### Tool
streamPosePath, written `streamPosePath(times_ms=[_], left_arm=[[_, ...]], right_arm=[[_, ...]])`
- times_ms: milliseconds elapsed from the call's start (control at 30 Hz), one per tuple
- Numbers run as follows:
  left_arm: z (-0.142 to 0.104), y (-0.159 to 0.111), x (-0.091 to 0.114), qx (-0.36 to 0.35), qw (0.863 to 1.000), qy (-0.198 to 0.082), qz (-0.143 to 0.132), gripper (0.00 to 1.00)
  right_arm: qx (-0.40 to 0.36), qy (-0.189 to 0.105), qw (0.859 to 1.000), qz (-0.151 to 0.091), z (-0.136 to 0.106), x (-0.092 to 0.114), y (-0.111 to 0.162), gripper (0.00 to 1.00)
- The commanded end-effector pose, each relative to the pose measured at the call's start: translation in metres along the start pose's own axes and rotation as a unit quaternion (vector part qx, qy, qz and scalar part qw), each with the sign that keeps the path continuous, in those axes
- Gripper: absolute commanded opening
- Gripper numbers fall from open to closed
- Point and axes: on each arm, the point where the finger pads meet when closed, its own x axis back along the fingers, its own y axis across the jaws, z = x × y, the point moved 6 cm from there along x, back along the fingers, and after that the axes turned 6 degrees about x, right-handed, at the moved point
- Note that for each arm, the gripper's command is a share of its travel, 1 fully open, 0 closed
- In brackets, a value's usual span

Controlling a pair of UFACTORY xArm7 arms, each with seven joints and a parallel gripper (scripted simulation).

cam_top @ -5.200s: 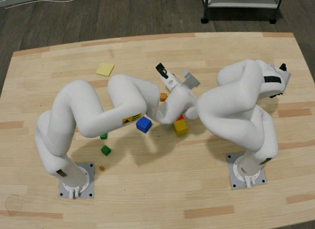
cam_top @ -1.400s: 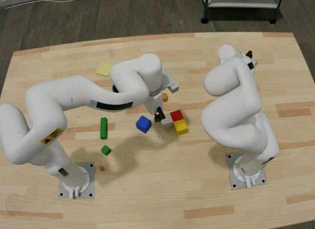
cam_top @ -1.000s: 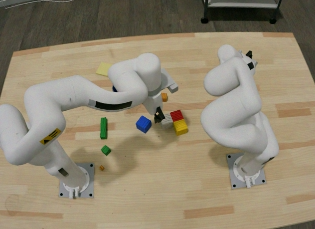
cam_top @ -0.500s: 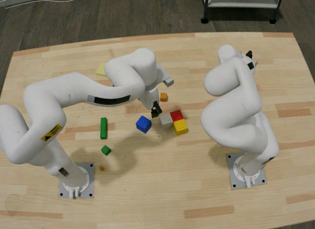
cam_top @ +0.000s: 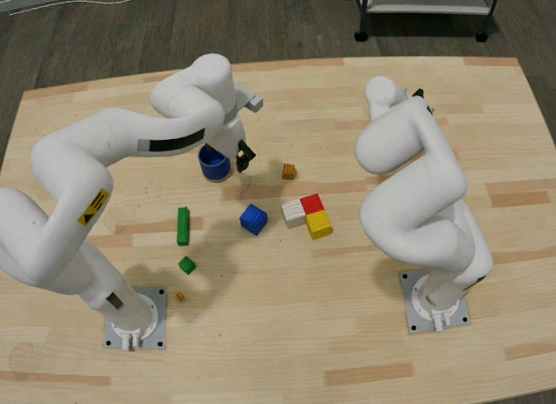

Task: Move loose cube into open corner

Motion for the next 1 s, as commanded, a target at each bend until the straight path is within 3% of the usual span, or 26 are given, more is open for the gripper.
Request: streamPosePath(times_ms=[0,367,967], left_arm=[[0.006,-0.046,0.002,0.056,0.998,0.002,0.000,1.00],[0.004,-0.084,0.002,0.103,0.995,0.002,0.000,1.00],[-0.006,-0.142,0.001,0.176,0.984,0.002,0.000,1.00]], right_arm=[[-0.008,-0.029,0.999,-0.028,-0.048,0.031,0.031,1.00],[-0.007,-0.063,0.995,-0.072,-0.097,0.073,0.080,1.00],[0.000,-0.086,0.990,-0.115,-0.129,0.112,0.130,1.00]])
